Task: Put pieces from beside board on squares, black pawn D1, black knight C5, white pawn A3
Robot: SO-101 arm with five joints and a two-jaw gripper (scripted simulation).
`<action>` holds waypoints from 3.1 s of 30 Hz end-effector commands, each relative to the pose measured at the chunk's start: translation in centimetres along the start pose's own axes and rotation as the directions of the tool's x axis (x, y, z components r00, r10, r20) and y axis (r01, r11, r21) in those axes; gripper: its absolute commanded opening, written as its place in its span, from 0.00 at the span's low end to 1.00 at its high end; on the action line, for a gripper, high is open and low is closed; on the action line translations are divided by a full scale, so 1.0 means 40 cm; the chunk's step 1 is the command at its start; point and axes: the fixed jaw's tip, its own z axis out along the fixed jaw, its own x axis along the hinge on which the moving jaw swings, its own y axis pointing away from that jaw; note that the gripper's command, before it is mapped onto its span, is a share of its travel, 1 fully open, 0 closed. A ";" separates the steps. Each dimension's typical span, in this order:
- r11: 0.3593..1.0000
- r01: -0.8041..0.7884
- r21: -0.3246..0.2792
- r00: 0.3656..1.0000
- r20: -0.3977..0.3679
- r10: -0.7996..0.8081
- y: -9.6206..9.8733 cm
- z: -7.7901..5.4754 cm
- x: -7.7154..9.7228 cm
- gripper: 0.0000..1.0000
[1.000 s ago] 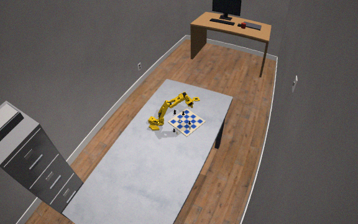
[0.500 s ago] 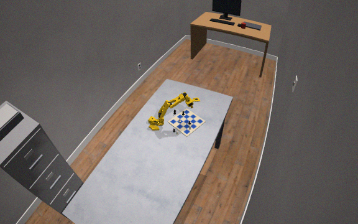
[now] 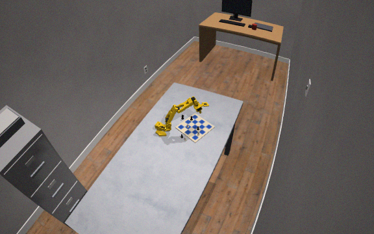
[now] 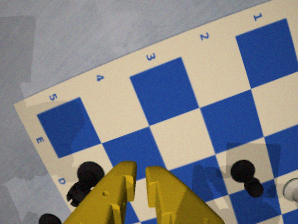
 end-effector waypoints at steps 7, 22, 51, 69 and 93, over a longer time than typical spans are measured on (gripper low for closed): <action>1.000 0.003 -0.005 1.000 -0.025 -0.003 0.007 0.010 0.007 0.00; 1.000 0.003 -0.005 0.999 -0.037 -0.003 0.007 0.067 0.024 0.00; 1.000 0.003 -0.005 0.999 -0.037 -0.003 0.009 0.174 0.059 0.00; 1.000 0.003 -0.005 0.999 -0.038 -0.004 0.009 0.163 0.061 0.00; 1.000 0.003 -0.005 0.999 -0.038 -0.004 0.009 0.149 0.057 0.00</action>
